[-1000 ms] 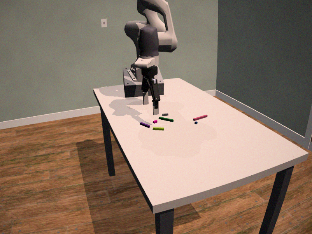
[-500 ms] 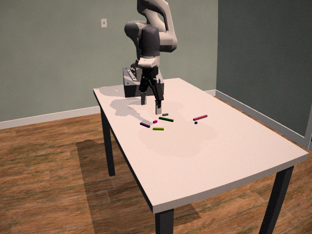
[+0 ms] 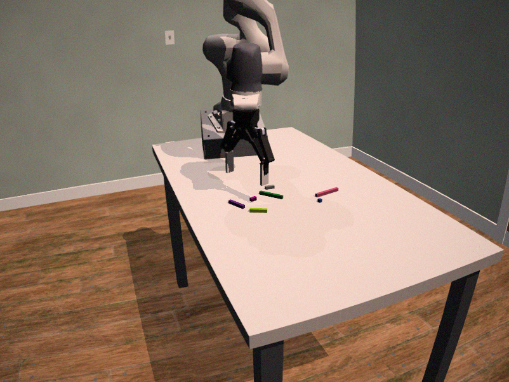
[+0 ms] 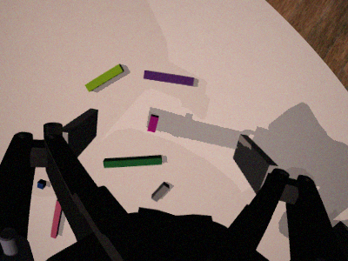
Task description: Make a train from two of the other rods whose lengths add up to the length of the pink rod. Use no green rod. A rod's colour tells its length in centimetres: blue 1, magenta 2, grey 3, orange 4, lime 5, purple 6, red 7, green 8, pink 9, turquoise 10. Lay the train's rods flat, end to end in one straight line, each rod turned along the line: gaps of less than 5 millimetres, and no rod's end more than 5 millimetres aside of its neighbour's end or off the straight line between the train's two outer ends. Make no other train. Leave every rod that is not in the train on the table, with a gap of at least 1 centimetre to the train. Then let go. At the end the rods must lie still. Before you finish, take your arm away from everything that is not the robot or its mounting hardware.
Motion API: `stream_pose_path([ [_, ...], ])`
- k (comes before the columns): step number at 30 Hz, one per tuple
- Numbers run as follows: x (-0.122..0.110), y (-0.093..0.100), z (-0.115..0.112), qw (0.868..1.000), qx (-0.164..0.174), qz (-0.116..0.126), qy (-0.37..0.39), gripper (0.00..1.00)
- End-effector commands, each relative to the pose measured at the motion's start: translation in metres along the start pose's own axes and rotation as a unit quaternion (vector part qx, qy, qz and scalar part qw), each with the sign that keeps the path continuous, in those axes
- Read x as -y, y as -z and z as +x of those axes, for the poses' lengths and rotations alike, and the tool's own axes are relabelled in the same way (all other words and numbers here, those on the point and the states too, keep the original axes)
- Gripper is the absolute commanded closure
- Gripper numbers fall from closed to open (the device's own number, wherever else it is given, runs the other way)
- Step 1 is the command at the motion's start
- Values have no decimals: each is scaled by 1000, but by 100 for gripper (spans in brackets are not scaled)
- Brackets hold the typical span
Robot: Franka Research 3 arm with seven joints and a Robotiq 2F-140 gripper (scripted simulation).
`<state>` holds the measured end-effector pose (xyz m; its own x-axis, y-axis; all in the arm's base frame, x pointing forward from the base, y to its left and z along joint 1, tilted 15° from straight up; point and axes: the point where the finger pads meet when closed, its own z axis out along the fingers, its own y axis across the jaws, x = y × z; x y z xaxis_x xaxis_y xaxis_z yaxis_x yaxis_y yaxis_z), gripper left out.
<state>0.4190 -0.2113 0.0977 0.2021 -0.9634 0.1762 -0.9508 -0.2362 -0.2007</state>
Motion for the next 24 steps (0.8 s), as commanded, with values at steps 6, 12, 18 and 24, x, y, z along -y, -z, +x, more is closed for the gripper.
stream_pose_path([
  [6, -1, 0, -1, 993, 9, 8, 117, 0],
  [12, 0, 0, -1, 985, 8, 9, 172, 0],
  [18, 0, 0, -1, 984, 8, 9, 177, 0],
  [24, 0, 0, -1, 984, 8, 9, 177, 0],
])
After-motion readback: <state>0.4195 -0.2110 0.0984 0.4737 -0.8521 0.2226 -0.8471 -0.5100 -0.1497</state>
